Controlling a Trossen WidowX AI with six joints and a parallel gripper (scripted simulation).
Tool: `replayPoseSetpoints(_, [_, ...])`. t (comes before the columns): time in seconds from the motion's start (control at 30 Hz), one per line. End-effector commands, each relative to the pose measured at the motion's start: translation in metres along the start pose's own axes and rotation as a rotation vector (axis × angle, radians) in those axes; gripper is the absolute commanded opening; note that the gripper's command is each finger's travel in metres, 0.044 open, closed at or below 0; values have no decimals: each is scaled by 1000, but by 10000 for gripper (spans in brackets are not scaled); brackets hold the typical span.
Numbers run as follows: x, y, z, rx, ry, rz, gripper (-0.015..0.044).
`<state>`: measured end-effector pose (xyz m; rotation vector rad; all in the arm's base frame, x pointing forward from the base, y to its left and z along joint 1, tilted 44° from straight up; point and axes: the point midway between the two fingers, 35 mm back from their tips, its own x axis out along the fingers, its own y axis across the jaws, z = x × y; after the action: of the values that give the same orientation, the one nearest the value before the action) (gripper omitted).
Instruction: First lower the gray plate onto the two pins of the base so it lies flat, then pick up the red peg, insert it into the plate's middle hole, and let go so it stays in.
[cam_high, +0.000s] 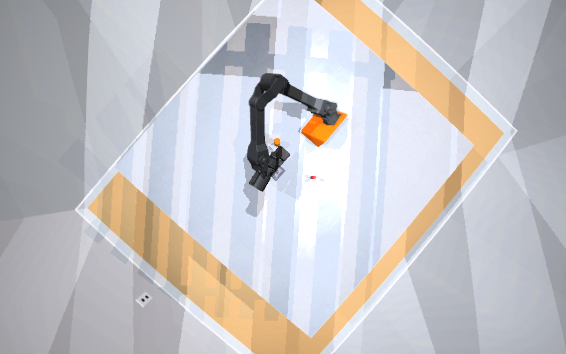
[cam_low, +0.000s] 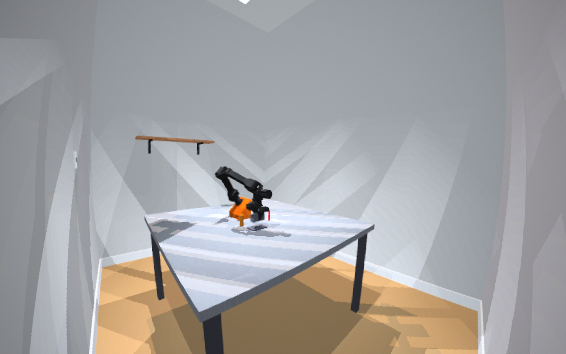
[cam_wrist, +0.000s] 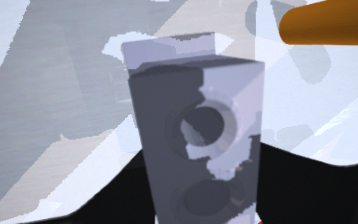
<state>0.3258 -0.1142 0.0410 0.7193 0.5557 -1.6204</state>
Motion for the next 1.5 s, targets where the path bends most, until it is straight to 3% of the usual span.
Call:
replayPoseSetpoints(0.0, [2,1,1,-1,-6,2,0])
replayPoseSetpoints(1.07, [35,1,2,4,-1,5,0])
replayPoseSetpoints(1.47, [35,1,2,4,-1,5,315])
